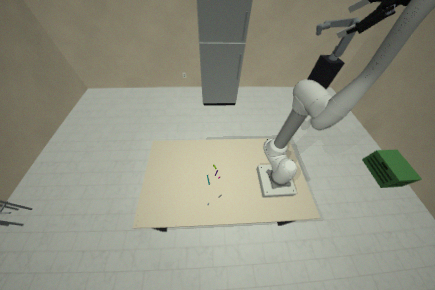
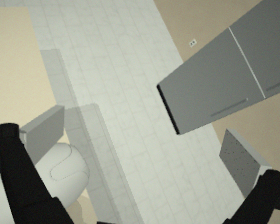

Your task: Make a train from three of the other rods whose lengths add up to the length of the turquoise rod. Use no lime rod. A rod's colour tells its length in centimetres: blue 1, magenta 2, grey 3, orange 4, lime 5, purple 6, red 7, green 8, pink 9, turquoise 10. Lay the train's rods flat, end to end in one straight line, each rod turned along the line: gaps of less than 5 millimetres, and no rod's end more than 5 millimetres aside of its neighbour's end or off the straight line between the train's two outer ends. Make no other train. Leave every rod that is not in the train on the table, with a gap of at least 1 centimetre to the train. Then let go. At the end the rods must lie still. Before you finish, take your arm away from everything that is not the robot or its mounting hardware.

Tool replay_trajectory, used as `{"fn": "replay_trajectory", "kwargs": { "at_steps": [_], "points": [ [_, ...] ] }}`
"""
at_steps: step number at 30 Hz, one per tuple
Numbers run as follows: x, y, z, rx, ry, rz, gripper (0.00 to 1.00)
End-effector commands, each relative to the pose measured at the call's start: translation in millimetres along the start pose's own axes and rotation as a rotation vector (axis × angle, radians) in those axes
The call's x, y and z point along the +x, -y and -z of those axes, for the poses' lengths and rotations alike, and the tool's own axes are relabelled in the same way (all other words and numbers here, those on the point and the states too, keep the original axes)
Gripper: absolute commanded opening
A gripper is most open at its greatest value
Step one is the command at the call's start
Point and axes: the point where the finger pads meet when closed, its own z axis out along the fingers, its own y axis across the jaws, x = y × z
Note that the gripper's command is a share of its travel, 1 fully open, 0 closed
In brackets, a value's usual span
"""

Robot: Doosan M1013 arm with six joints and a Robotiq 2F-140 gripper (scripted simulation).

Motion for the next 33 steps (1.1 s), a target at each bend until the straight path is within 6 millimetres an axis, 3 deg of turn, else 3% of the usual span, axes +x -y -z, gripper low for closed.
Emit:
{"fn": "replay_trajectory", "kwargs": {
  "at_steps": [1, 33],
  "points": [
    [0.0, 0.1, 0.1, 0.000, 0.000, 0.000, 1.00],
    [-0.9, 5.9, -7.2, 0.002, 0.005, 0.005, 1.00]
  ]
}}
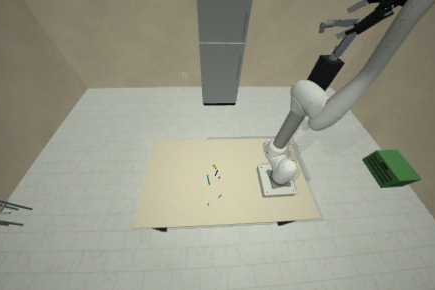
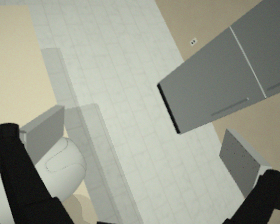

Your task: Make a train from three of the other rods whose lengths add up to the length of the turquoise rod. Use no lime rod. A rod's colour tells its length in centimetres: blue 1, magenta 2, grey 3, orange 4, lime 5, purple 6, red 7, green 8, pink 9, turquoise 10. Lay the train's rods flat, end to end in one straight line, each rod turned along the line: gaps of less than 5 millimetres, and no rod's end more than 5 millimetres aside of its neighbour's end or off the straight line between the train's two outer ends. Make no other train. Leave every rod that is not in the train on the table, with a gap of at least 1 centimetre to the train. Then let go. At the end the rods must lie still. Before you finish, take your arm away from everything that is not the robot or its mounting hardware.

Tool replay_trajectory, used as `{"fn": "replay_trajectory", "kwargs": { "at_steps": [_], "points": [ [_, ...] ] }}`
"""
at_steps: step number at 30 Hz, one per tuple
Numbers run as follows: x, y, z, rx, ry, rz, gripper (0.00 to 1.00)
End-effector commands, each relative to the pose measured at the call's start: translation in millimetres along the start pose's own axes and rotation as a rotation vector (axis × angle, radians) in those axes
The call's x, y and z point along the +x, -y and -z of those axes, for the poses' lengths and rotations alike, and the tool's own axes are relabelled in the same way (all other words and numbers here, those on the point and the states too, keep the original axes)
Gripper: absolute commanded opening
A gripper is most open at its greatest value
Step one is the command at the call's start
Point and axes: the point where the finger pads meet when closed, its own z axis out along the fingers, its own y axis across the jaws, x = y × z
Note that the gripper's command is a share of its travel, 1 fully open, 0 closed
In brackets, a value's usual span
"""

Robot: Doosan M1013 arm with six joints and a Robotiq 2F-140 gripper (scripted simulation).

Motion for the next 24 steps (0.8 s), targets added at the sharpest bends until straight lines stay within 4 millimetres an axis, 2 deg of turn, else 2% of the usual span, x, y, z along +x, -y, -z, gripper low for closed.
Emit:
{"fn": "replay_trajectory", "kwargs": {
  "at_steps": [1, 13, 19, 20, 22, 23, 24],
  "points": [
    [-1.5, 2.4, -3.8, 0.001, 0.000, 0.002, 1.00],
    [-15.2, 36.2, -38.4, 0.030, 0.023, 0.016, 1.00],
    [-17.5, 42.5, -45.6, 0.035, 0.028, 0.019, 1.00],
    [-20.7, 49.9, -53.4, 0.041, 0.034, 0.023, 1.00],
    [-20.7, 49.9, -53.4, 0.041, 0.034, 0.023, 1.00],
    [-24.9, 58.6, -61.8, 0.049, 0.041, 0.027, 1.00],
    [-24.9, 58.6, -61.8, 0.049, 0.041, 0.027, 1.00]
  ]
}}
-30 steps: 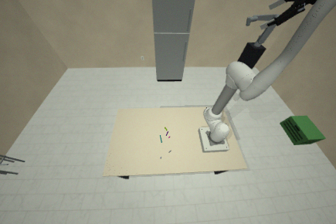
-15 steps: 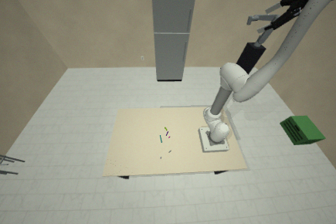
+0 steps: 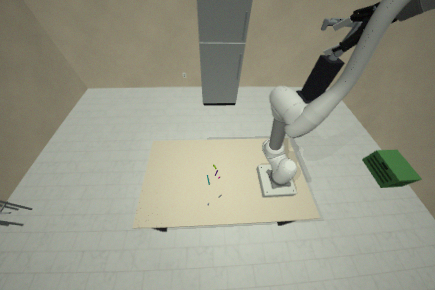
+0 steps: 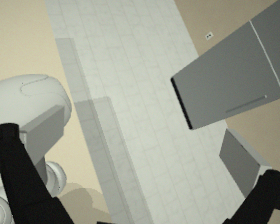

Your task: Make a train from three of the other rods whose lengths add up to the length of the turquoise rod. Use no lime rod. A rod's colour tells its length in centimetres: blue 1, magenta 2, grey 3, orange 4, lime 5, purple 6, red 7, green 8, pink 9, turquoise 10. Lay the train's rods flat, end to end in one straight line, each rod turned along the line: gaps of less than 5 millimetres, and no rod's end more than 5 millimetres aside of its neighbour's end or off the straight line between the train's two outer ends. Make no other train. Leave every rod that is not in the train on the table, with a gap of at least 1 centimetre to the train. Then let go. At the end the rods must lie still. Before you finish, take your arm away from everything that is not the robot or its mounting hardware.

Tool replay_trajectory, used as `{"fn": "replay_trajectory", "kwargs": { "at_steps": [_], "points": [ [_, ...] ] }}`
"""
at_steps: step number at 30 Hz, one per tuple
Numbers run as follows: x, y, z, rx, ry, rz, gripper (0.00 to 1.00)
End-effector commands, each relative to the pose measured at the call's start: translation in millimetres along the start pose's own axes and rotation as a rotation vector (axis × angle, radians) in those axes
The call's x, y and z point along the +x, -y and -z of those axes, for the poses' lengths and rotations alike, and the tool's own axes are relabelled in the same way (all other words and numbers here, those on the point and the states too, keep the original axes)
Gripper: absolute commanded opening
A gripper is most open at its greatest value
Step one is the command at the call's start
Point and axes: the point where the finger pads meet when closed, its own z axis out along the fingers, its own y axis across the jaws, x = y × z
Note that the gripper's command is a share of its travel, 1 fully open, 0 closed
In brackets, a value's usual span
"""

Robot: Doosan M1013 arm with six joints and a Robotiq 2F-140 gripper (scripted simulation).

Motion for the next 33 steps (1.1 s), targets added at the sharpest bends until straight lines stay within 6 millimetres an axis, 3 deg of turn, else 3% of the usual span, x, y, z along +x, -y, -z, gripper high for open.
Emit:
{"fn": "replay_trajectory", "kwargs": {
  "at_steps": [1, 7, 11, 14, 24, 28, 33],
  "points": [
    [-5.5, 6.0, -19.5, 0.008, 0.006, 0.005, 1.00],
    [-11.1, 24.3, -41.6, 0.023, 0.018, 0.013, 1.00],
    [-11.1, 24.3, -41.6, 0.023, 0.018, 0.013, 1.00],
    [-18.0, 39.5, -57.4, 0.036, 0.033, 0.022, 1.00],
    [-22.8, 56.8, -79.3, 0.052, 0.043, 0.027, 1.00],
    [-22.8, 56.8, -79.3, 0.052, 0.043, 0.027, 1.00],
    [-29.6, 71.9, -96.3, 0.065, 0.058, 0.037, 1.00]
  ]
}}
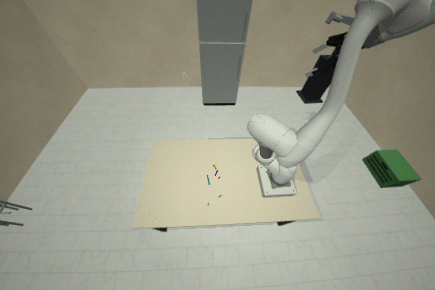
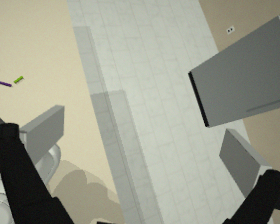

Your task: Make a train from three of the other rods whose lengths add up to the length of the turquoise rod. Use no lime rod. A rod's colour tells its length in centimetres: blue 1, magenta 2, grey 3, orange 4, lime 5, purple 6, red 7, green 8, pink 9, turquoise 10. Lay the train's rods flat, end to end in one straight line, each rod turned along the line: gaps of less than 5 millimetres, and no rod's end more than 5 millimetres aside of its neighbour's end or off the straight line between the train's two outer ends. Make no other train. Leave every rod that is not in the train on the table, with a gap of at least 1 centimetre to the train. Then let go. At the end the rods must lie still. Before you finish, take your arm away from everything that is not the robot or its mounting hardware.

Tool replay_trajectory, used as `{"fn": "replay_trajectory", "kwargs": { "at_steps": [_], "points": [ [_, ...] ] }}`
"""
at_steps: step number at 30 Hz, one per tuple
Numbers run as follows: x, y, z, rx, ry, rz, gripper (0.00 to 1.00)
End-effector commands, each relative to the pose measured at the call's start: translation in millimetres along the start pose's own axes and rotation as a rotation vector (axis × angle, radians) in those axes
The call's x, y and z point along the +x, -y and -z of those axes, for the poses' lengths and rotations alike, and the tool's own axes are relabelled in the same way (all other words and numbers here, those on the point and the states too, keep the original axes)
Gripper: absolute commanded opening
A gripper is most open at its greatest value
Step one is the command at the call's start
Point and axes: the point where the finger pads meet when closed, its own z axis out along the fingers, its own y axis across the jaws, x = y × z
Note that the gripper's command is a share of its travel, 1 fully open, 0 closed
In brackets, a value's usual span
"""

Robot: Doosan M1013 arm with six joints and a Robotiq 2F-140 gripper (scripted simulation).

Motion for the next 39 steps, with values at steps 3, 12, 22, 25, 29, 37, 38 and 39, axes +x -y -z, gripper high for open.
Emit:
{"fn": "replay_trajectory", "kwargs": {
  "at_steps": [3, 12, 22, 25, 29, 37, 38, 39],
  "points": [
    [-4.0, 10.7, -17.4, 0.018, 0.021, 0.001, 1.00],
    [-7.4, 22.9, -33.7, 0.030, 0.031, 0.006, 1.00],
    [-13.5, 40.3, -56.7, 0.046, 0.047, 0.017, 1.00],
    [-16.3, 49.4, -69.0, 0.056, 0.055, 0.021, 1.00],
    [-16.3, 49.4, -69.0, 0.056, 0.055, 0.021, 1.00],
    [-22.0, 68.9, -95.3, 0.072, 0.073, 0.034, 1.00],
    [-23.4, 74.4, -102.7, 0.078, 0.078, 0.035, 1.00],
    [-23.4, 74.4, -102.7, 0.078, 0.078, 0.035, 1.00]
  ]
}}
